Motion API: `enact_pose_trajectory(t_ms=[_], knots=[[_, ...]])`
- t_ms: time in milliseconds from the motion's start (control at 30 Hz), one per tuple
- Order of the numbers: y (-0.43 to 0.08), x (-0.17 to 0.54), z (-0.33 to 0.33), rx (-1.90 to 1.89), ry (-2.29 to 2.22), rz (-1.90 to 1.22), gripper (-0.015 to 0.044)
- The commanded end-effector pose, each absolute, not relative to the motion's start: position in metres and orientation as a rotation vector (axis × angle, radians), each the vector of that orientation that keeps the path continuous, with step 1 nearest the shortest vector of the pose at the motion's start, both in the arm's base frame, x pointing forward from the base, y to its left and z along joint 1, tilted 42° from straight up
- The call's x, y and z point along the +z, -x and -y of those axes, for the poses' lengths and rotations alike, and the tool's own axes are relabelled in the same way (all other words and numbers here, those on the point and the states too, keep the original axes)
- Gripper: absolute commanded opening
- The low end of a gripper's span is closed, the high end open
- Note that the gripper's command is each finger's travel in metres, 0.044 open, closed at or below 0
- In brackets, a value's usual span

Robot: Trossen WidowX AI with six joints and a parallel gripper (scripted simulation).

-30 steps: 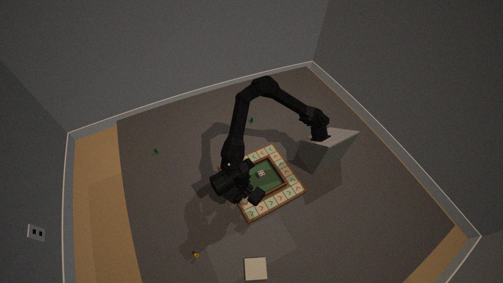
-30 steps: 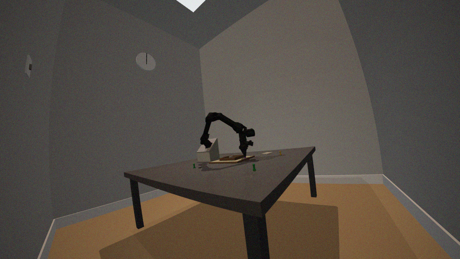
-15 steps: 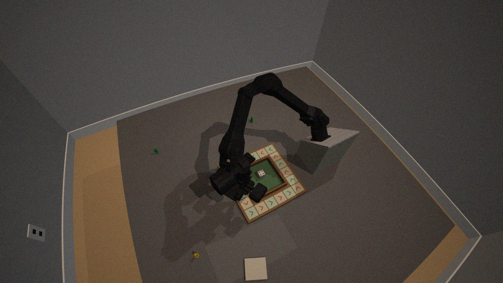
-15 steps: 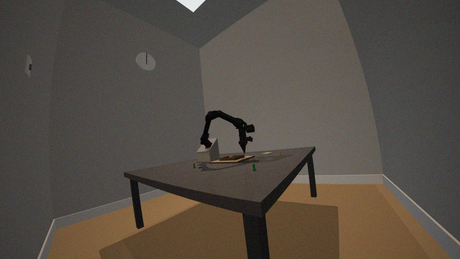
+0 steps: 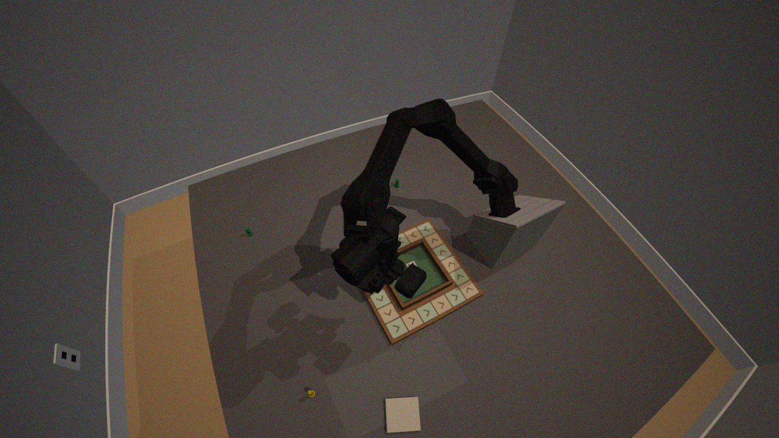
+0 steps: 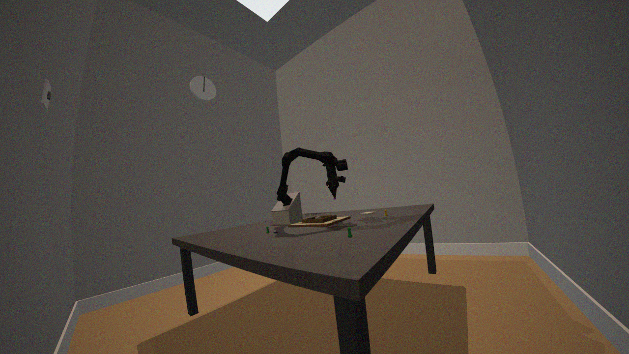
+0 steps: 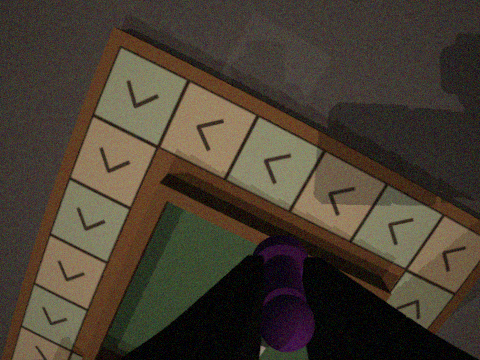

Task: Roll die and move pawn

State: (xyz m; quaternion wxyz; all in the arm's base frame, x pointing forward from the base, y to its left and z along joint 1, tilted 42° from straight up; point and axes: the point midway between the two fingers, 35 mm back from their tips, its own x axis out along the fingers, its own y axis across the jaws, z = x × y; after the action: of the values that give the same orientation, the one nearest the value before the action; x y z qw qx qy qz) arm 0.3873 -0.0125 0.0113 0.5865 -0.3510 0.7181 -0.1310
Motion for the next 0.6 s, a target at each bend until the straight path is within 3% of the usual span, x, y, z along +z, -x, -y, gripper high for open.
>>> enact_pose_trajectory(t_ms=[0,567], knots=[[-0.379,-0.002,0.007,-0.303,0.812,-1.682,0.0000],[-0.325,-0.078,-0.011,-0.301,0.811,-1.683,0.0000]])
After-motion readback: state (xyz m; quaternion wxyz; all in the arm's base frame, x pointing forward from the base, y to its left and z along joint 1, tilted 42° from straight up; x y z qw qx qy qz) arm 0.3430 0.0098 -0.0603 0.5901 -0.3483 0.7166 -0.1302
